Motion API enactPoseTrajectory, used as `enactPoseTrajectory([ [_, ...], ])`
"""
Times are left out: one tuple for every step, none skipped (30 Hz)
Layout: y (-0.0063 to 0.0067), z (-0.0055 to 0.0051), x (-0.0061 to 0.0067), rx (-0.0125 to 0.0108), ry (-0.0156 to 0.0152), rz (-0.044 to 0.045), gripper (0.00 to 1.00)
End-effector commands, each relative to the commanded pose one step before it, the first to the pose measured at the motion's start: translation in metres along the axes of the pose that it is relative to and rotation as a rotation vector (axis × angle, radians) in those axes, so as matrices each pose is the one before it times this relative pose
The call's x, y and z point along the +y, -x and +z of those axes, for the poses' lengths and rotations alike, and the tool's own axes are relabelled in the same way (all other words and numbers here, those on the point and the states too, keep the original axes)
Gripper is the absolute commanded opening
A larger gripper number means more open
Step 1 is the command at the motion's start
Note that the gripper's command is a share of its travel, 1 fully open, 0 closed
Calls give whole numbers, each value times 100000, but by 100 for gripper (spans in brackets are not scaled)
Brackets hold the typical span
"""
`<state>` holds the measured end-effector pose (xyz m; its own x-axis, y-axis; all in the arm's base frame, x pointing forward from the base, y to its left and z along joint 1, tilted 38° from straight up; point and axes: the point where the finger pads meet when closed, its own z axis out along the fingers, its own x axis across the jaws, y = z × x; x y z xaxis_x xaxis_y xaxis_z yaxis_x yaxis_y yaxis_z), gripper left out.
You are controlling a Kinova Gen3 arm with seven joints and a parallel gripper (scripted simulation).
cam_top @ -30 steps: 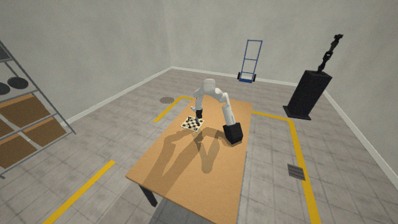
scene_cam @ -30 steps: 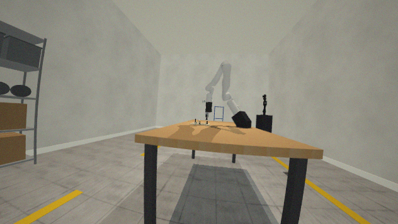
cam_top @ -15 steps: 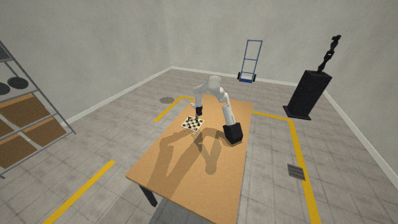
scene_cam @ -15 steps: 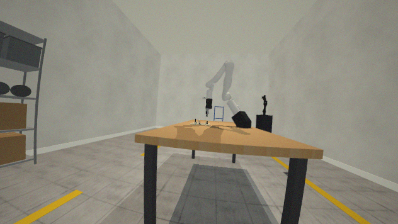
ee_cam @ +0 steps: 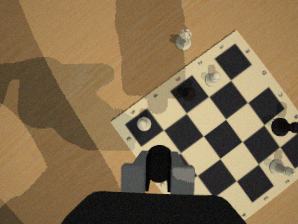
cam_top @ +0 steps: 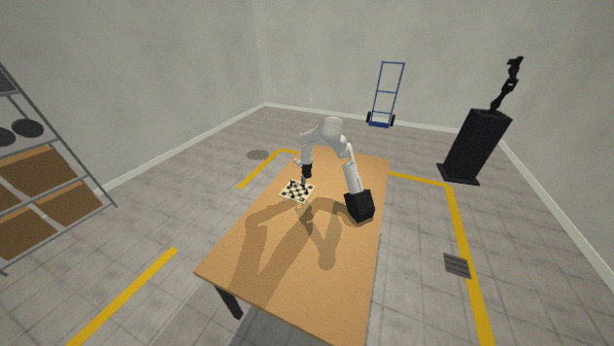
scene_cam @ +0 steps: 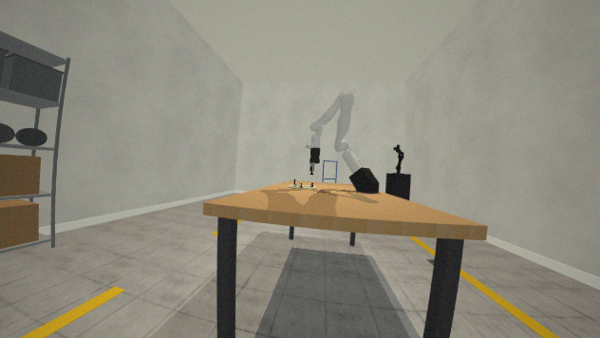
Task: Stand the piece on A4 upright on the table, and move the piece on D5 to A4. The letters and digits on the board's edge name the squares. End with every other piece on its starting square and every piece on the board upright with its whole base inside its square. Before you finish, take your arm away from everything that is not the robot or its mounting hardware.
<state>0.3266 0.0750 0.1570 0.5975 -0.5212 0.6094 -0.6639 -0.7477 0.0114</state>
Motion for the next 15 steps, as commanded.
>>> enactPoseTrajectory([
  [-28, -36, -25, 11, -125, -21, 0],
  [-178, -14, 66, -26, -48, 176, 0],
  [0, 0, 0, 0, 0, 0, 0],
  [0, 0, 0, 0, 0, 0, 0],
  [-418, -31, 161, -55, -107, 416, 0],
  [-691, -46, 285, -77, -158, 703, 0],
  [-951, -53, 428, -79, -180, 997, 0],
  [-1160, -48, 579, -56, -159, 1263, 0],
  [-1290, -33, 720, -16, -96, 1466, 0],
  [-1324, -12, 825, 28, -8, 1577, 0],
  [-1260, 9, 871, 64, 83, 1572, 0],
  [-1108, 25, 841, 81, 150, 1446, 0],
  [-892, 32, 729, 80, 176, 1209, 0],
  [-639, 30, 553, 64, 158, 892, 0],
  [-383, 21, 343, 41, 108, 545, 0],
])
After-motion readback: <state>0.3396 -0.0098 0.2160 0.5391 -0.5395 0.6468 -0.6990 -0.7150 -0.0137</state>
